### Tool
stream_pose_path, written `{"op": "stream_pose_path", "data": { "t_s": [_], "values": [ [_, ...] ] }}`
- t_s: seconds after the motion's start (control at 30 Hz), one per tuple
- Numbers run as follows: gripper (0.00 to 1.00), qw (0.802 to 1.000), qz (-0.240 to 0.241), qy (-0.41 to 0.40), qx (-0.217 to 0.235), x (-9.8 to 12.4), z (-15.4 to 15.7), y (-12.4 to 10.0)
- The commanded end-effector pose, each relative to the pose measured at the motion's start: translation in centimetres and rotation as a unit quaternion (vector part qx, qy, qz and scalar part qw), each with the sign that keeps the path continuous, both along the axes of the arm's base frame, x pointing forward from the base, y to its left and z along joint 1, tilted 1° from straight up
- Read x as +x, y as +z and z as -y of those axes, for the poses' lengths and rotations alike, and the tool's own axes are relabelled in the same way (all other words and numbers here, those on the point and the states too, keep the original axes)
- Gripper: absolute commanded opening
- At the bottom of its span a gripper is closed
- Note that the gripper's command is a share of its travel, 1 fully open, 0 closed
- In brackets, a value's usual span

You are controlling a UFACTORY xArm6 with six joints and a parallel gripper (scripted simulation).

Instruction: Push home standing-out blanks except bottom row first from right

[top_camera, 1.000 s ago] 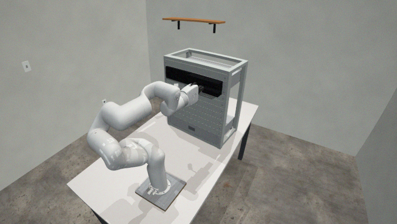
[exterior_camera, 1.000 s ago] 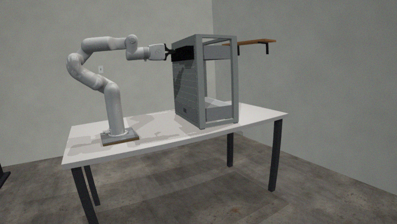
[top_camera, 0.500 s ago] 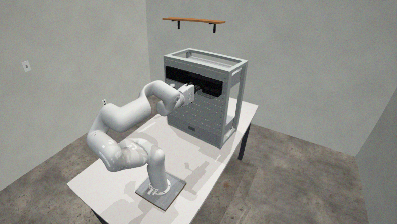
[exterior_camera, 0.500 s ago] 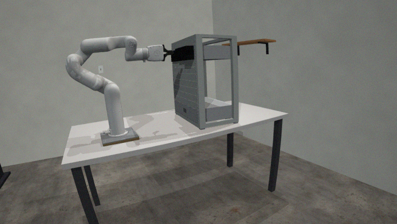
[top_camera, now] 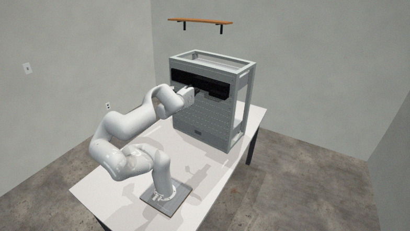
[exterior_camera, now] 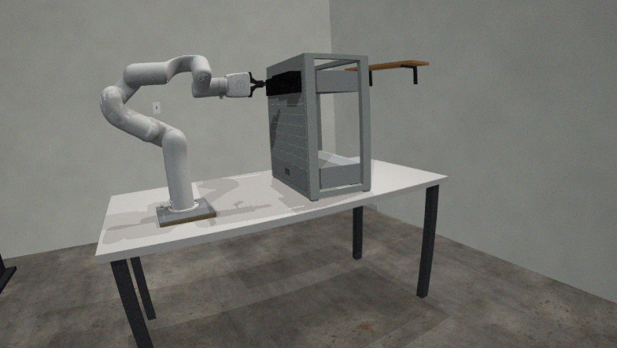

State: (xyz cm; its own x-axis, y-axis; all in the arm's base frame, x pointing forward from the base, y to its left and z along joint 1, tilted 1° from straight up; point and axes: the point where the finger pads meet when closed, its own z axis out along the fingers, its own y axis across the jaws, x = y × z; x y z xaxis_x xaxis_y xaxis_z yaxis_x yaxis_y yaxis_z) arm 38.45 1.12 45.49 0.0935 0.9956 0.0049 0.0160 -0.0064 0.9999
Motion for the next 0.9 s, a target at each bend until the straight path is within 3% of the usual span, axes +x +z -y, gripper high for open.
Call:
{"op": "stream_pose_path", "data": {
  "t_s": [0.0,0.53,0.87],
  "values": [
    [0.0,1.0,-0.002,-0.02,-0.002,0.0,-1.2,0.0],
    [0.0,1.0,-0.002,-0.02,-0.002,0.1,-2.1,-0.2],
    [0.0,1.0,-0.002,-0.02,-0.002,4.6,-1.5,-0.3]
  ]
}}
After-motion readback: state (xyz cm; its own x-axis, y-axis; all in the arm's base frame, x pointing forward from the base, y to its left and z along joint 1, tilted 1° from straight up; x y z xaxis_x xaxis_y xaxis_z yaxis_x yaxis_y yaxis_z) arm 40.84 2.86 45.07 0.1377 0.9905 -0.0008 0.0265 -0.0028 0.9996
